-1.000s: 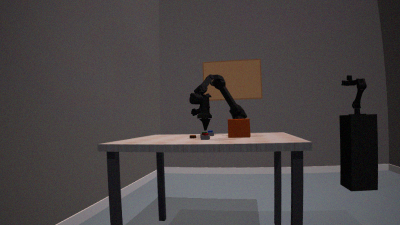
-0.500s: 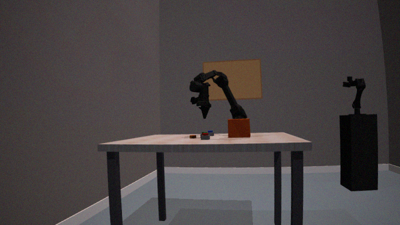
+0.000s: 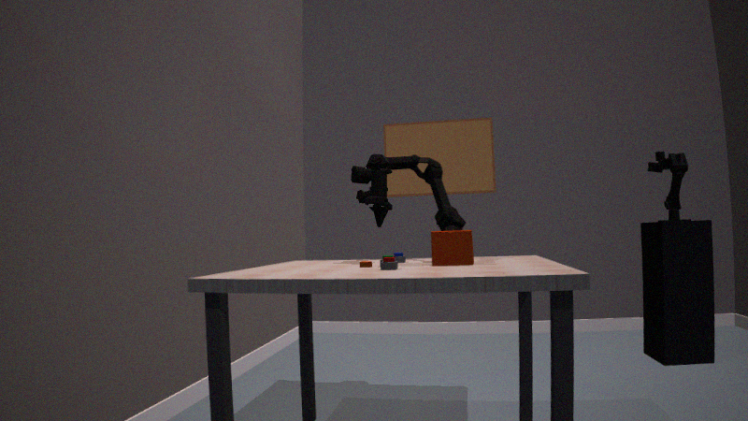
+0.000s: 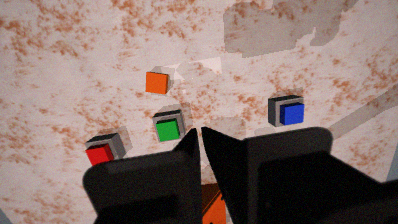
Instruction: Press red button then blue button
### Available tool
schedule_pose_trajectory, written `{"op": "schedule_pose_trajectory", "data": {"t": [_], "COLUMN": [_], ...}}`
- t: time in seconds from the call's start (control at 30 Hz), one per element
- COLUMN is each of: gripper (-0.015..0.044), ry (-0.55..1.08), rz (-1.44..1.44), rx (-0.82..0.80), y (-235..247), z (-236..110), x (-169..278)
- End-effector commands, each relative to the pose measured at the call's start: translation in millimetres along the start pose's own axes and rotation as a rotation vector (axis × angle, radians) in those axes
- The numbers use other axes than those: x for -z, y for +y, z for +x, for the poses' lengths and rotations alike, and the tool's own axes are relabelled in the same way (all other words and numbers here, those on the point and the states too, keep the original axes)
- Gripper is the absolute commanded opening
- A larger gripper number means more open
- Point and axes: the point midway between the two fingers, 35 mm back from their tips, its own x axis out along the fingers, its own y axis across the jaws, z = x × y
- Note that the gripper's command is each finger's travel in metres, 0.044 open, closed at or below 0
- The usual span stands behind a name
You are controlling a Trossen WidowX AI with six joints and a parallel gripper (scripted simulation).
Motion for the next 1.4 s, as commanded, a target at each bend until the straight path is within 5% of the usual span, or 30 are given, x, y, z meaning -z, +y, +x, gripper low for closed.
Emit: {"op": "schedule_pose_trajectory", "data": {"t": [0.0,0.27,0.47,0.67,1.37], "gripper": [0.0020,0.0020,0.0020,0.0020,0.0020], "ry": [0.000,0.017,0.018,0.016,0.016], "rz": [-0.023,-0.046,-0.046,-0.045,-0.044], "rx": [0.026,0.086,0.087,0.090,0.091], "y": [-62.4,-156.0,-157.3,-163.1,-165.9], "z": [0.1,2.0,4.0,61.0,88.9], "x": [5.1,37.2,37.7,38.7,39.0]}}
